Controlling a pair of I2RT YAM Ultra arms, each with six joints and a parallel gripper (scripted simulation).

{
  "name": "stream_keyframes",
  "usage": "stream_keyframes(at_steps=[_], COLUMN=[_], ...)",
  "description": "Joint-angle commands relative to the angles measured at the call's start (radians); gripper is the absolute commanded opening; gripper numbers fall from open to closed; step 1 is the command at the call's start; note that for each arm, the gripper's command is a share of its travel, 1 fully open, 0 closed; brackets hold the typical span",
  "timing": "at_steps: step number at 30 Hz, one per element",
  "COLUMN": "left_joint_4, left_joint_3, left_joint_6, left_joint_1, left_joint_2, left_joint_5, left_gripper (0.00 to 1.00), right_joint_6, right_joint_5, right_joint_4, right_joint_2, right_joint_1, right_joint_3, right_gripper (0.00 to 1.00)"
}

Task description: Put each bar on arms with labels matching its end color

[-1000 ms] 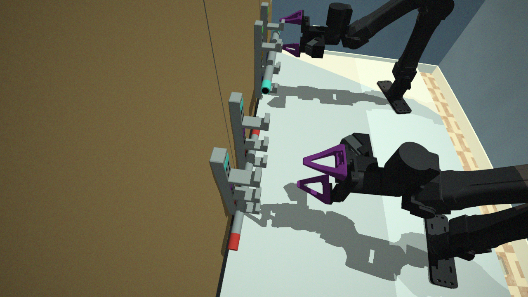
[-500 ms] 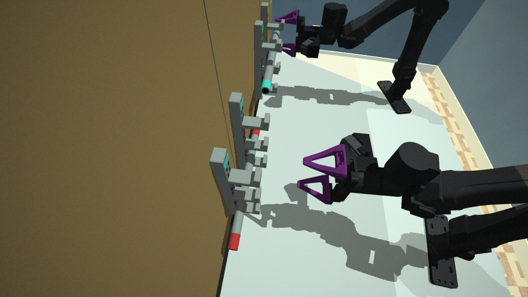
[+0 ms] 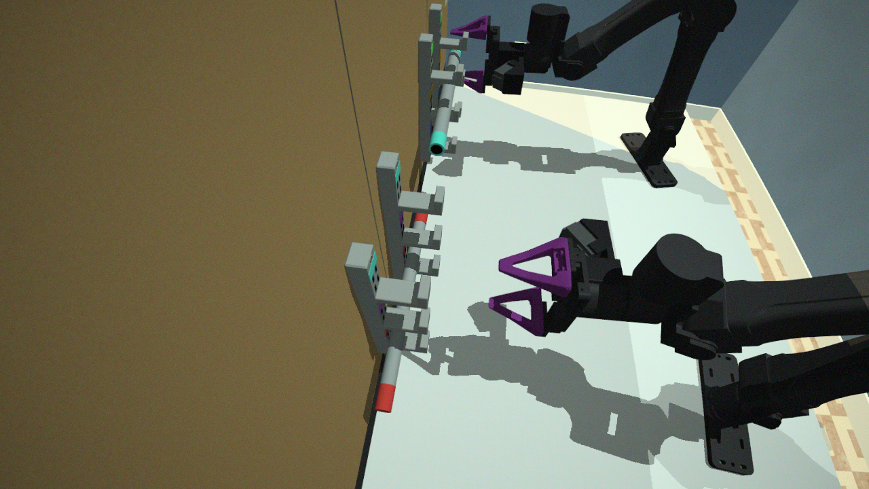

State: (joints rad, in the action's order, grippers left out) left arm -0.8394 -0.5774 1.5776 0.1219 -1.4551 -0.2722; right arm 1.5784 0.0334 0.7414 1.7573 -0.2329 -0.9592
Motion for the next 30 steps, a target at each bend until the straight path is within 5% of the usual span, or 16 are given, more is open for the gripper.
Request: stream_keyframes(at_steps=[1, 5, 20, 30], left_joint_4=[-0.002, -0.002, -0.002, -0.002], left_joint_3=[-0.004, -0.004, -0.004, -0.004], left_joint_6=[-0.007, -0.007, -0.007, -0.007], left_joint_1=[0.012, 0.012, 0.012, 0.012], left_joint_2=[0.033, 0.033, 0.033, 0.033], left_joint_5=[-0.005, -0.005, -0.005, -0.005], left_gripper=[1.0, 1.0, 1.0, 1.0], right_joint_6=[-0.007, -0.007, -0.007, -0.007], right_joint_5=[-0.007, -0.008, -0.004, -0.004], right_joint_4=[0.019, 0.019, 0.019, 0.018], right_joint_2=[-0.002, -0.001, -0.004, -0.001], right_joint_1=[-0.012, -0.013, -0.008, -0.008], right_joint_3=[-0.036, -0.036, -0.034, -0.038], right_gripper=[1.0, 1.0, 0.0, 0.0])
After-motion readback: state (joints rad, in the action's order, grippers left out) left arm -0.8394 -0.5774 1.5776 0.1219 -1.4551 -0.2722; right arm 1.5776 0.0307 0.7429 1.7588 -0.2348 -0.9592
